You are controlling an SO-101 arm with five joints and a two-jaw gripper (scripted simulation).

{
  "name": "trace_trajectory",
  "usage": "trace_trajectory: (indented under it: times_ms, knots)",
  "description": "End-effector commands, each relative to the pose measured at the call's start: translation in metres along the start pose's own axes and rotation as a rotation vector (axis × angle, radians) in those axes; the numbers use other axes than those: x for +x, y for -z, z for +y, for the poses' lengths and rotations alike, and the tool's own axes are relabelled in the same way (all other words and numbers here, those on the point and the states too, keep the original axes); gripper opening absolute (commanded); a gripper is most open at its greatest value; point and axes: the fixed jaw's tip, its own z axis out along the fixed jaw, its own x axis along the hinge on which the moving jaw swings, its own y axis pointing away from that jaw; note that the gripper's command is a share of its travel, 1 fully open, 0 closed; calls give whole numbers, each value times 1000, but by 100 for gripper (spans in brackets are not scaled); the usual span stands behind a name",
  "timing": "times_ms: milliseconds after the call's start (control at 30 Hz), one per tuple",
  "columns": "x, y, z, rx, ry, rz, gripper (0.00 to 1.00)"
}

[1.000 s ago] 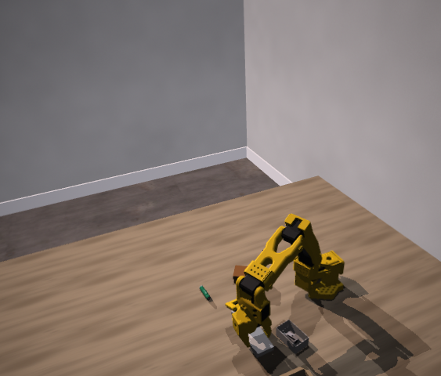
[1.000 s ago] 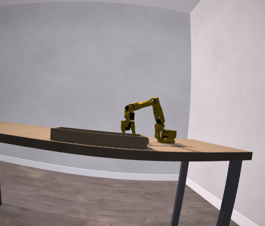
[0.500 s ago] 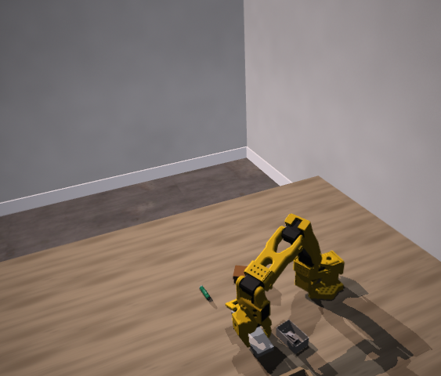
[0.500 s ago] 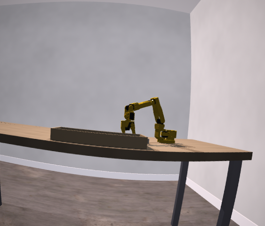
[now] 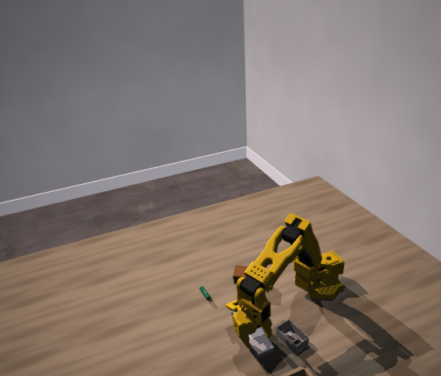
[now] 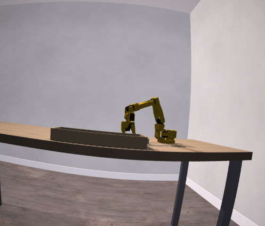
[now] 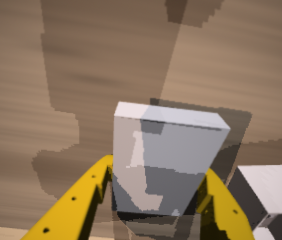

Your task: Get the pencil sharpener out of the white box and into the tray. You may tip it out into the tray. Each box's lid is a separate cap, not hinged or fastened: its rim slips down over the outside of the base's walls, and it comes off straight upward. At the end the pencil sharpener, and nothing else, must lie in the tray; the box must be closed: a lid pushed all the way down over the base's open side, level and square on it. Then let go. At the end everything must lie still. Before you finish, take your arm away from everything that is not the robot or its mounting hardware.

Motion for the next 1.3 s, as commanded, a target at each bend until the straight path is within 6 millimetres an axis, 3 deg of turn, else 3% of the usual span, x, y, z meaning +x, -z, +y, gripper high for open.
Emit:
trace_trajectory:
  times_ms: [0,1267]
  knots:
    - [-1,4,4,-24,-2,11,23]
    - [-1,4,4,-24,-2,11,25]
